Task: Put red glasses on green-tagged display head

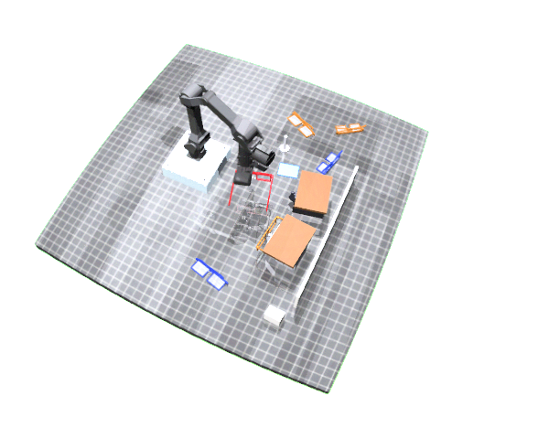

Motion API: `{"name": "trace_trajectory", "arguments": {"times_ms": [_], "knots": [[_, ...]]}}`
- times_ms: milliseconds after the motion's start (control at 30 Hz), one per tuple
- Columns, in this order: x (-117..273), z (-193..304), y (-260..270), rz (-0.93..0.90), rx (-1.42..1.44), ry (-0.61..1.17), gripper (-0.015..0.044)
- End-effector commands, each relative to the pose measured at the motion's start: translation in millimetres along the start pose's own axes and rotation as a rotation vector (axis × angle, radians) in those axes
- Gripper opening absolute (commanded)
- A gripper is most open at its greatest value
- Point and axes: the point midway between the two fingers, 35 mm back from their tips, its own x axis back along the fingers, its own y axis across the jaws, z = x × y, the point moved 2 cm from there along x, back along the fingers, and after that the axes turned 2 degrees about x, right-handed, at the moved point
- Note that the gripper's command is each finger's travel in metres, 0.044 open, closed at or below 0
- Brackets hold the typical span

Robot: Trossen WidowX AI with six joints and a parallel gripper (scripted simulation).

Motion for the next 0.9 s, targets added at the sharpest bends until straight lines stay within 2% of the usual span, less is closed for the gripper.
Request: {"name": "trace_trajectory", "arguments": {"times_ms": [0, 867], "knots": [[-1, 7, -6, 0.001, -0.043, 0.005, 0.0000], [-24, 4, -8, 0.001, -0.043, 0.005, 0.0000]]}}
